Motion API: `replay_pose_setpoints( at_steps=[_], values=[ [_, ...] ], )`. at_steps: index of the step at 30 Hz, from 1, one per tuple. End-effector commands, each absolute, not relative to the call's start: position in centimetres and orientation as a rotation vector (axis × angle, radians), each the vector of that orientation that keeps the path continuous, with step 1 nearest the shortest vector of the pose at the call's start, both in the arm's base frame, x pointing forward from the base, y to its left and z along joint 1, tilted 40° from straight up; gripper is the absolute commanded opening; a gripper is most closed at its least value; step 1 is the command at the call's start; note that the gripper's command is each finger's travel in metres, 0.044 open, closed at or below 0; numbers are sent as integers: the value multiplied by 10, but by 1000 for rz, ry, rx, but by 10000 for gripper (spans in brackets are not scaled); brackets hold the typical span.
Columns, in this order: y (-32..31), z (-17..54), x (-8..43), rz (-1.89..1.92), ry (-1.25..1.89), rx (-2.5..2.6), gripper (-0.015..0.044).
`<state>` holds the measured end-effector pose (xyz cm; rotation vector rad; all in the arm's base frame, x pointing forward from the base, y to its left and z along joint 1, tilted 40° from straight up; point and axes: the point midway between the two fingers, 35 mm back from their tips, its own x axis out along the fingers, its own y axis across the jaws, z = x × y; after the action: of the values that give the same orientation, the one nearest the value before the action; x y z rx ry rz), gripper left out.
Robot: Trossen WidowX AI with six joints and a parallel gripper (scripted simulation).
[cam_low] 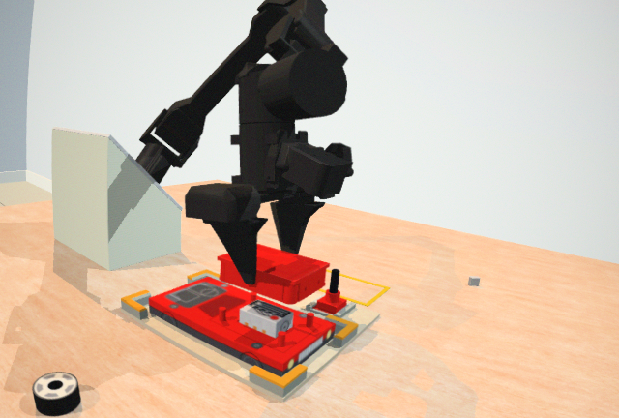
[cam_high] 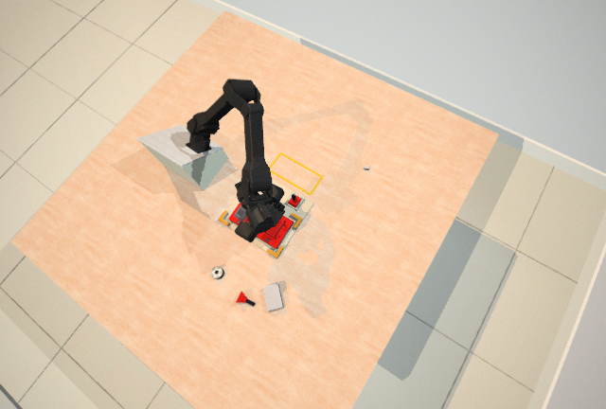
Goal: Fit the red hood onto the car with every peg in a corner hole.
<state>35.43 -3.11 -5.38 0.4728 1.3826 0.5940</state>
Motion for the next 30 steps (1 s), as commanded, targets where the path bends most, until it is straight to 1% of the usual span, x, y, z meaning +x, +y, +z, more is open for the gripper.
replay_pose_setpoints(
  at_steps=[1,30],
  values=[
    [-18,-70,351,598,1391,483,0],
    [-12,-77,348,597,1394,488,0]
  ],
)
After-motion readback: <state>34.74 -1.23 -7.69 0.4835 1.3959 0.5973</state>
